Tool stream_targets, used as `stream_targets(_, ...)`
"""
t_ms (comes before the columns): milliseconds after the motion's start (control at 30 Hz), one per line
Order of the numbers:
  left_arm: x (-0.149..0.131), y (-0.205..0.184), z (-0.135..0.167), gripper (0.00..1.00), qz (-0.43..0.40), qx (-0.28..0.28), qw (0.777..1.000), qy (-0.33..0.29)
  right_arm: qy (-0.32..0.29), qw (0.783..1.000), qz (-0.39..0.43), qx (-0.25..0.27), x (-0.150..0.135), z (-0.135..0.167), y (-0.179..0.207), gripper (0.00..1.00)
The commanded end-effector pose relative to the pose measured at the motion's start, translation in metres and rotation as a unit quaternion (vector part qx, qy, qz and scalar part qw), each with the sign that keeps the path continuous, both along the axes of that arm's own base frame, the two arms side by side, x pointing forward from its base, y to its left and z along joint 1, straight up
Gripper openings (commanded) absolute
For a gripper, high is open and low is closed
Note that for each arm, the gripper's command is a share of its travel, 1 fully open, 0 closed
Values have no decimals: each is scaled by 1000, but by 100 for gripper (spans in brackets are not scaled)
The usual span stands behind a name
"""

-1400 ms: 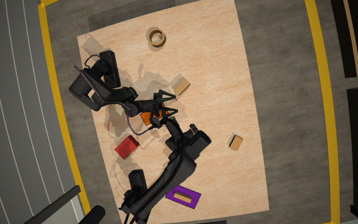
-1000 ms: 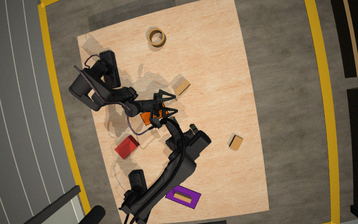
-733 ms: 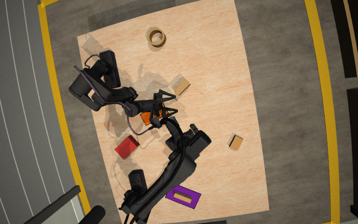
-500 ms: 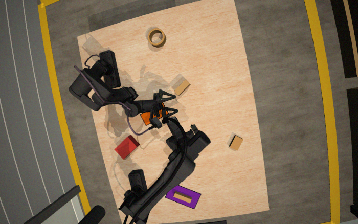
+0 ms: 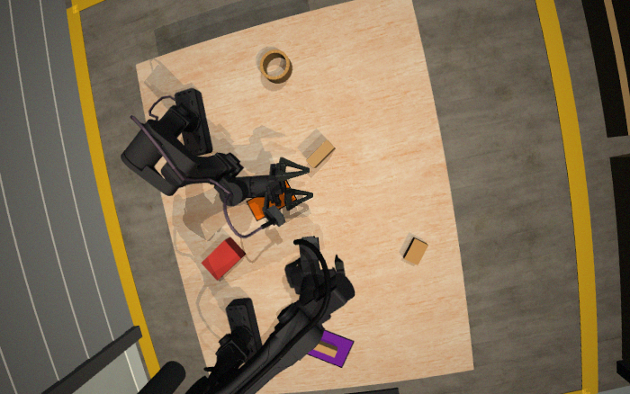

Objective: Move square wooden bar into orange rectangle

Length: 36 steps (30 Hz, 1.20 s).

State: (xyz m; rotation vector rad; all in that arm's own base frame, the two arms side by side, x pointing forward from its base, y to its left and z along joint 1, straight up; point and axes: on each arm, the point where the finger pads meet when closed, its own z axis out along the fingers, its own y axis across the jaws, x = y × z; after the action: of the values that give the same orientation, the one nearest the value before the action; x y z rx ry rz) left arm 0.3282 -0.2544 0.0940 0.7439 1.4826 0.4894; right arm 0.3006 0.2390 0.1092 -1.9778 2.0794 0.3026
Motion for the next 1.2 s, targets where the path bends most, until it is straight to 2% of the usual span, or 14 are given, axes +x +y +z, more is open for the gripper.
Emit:
stream_targets(0,1,-1,5,100,0,-7,1000,-5,-41,993,-108,28,7,12,-20,100)
stream_targets(200,1,-1,5,100,0,-7,1000,-5,-43,974,-219,32,-10,7,-61,100)
stream_targets(267,1,-1,5,100,0,-7,1000,-5,-43,974,-219,32,-10,7,-61,100)
stream_targets(400,1,-1,5,100,0,-7,1000,-5,-46,949,-309,35,-22,3,-94,100)
stream_targets(533,0,-6,3,100,-10,-9,1000,2,-49,914,-402,39,-37,-2,-129,100)
stream_targets(633,-4,-29,0,100,-50,-23,998,23,-46,884,-463,36,-50,-6,-153,100)
stream_targets(767,-18,-82,3,100,-136,-64,986,72,-51,845,-531,41,-62,-10,-182,100)
stream_targets(833,-18,-82,3,100,-136,-64,986,72,-51,845,-531,41,-62,-10,-182,100)
stream_targets(967,-40,-135,26,100,-216,-114,963,112,-51,807,-587,40,-74,-14,-206,100)
stream_targets(1167,-79,-188,60,100,-303,-165,923,172,-55,753,-654,45,-84,-17,-234,100)
